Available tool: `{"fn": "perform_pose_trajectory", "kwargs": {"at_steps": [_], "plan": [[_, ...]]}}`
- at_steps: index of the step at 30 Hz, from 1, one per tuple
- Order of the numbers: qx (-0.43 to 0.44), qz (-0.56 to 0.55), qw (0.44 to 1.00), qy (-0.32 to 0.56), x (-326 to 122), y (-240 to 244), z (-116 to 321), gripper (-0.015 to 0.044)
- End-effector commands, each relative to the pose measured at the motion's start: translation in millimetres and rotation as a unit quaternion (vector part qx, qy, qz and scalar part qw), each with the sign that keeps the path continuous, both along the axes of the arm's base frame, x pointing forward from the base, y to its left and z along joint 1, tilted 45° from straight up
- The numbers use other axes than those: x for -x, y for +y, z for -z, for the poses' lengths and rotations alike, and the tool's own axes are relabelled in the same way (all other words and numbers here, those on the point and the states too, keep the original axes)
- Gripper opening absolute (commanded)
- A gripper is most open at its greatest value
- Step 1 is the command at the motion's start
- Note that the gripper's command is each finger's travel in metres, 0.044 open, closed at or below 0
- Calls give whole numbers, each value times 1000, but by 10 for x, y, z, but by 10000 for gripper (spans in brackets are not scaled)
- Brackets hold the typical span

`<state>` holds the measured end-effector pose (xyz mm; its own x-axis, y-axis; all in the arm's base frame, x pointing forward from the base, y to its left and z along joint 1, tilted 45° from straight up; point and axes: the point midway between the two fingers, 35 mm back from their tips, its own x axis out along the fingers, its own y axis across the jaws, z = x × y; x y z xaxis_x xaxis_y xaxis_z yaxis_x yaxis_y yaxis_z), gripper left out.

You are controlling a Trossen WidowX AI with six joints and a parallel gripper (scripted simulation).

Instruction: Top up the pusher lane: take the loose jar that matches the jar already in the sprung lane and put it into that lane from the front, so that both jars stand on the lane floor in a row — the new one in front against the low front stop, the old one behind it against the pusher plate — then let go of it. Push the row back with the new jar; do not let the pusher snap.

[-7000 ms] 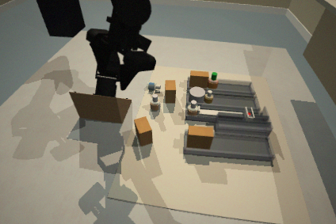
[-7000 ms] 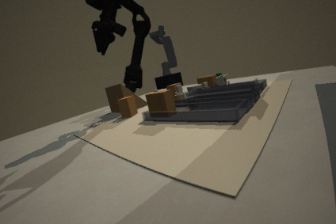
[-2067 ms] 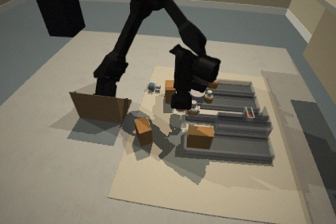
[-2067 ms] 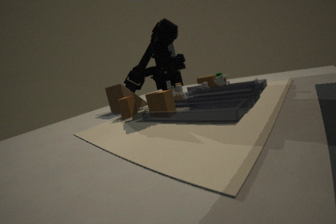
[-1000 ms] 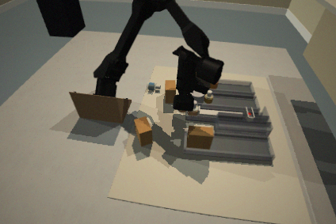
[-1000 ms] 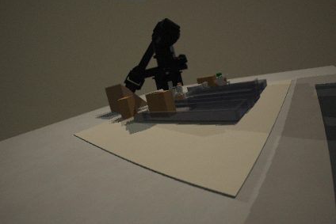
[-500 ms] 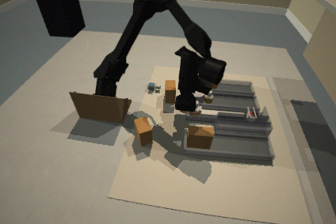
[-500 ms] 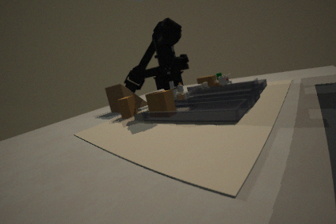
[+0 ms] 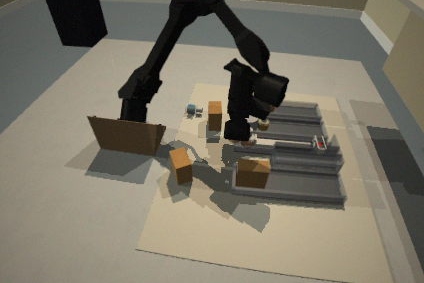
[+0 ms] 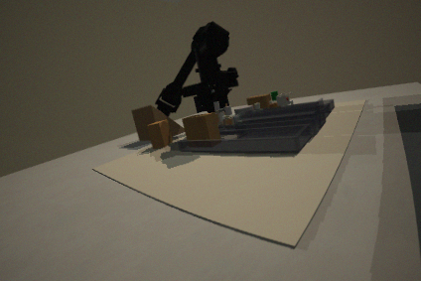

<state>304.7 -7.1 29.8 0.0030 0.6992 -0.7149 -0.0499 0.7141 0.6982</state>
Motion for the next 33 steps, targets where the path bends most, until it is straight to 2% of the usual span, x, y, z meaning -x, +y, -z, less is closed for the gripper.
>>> {"fn": "perform_pose_trajectory", "kwargs": {"at_steps": [1,33], "plan": [[-1,4,1000,-11,-87,-9,-24,0],[-1,4,1000,-12,-233,-14,-55,0]]}}
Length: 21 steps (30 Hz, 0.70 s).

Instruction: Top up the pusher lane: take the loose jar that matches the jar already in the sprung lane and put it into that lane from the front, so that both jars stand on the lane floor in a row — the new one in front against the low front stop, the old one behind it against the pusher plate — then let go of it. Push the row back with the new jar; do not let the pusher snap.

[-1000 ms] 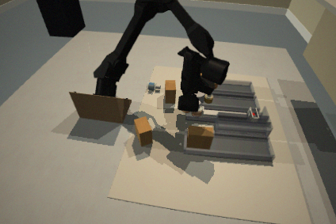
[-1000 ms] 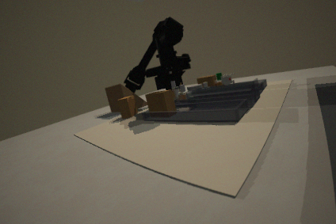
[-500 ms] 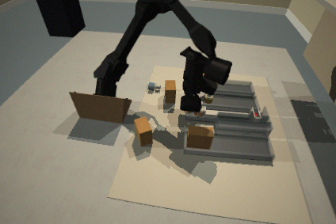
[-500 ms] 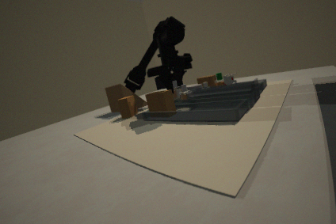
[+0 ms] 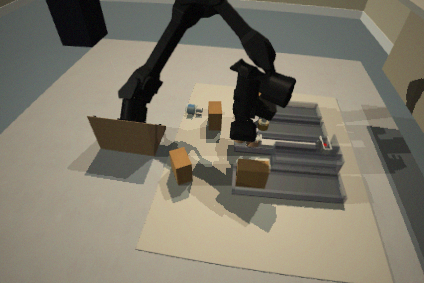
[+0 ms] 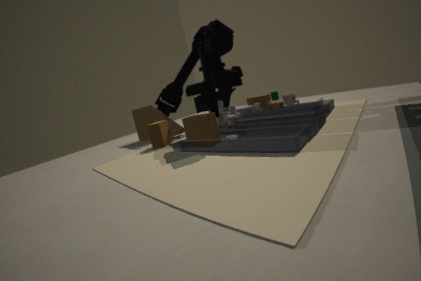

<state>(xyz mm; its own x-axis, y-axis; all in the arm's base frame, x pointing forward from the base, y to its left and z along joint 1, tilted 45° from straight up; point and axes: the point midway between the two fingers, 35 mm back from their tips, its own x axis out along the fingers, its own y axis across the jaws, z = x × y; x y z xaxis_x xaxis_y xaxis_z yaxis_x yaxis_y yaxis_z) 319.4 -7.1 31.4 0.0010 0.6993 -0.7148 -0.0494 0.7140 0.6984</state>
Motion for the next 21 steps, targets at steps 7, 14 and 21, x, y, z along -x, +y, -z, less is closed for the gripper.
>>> {"fn": "perform_pose_trajectory", "kwargs": {"at_steps": [7,14,21], "plan": [[-1,4,1000,-13,-116,-17,-48,0],[-1,4,1000,-13,-147,-19,-57,0],[-1,4,1000,-13,-177,-22,-66,0]]}}
